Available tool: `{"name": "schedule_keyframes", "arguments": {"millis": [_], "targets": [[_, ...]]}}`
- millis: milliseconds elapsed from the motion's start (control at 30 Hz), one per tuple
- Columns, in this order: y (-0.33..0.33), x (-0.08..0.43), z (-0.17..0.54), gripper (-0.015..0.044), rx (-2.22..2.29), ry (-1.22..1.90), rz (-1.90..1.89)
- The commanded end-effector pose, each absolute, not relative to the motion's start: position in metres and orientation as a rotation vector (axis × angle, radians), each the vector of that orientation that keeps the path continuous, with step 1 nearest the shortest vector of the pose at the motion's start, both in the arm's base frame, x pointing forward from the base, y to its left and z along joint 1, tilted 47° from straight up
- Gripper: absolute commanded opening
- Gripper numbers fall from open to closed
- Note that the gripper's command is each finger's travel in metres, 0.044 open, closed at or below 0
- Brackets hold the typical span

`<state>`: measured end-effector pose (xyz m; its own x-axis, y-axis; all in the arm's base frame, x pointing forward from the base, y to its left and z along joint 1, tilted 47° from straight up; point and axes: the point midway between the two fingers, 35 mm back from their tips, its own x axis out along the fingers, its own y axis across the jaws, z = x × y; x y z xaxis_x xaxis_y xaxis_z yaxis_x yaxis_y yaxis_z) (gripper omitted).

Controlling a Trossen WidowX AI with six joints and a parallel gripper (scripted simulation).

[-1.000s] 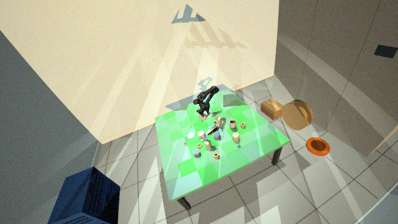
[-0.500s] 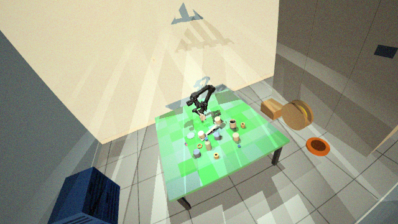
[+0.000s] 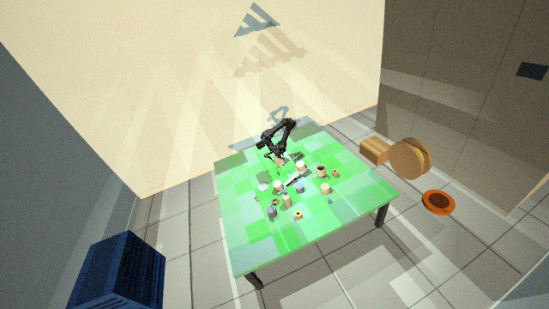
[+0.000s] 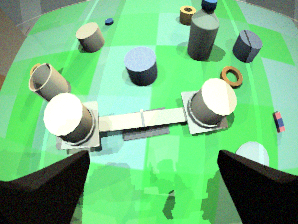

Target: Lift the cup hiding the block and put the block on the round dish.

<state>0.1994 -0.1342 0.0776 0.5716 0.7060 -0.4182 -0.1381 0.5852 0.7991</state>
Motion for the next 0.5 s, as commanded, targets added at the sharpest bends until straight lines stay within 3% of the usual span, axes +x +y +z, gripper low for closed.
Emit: {"name": "schedule_keyframes", "arguments": {"millis": [0, 467], "targets": [[-0.138, 0.208, 0.068, 0.0440, 0.880, 0.905, 0.544], [-0.142, 0.249, 0.035, 0.0440, 1.163, 1.249, 0.378]]}}
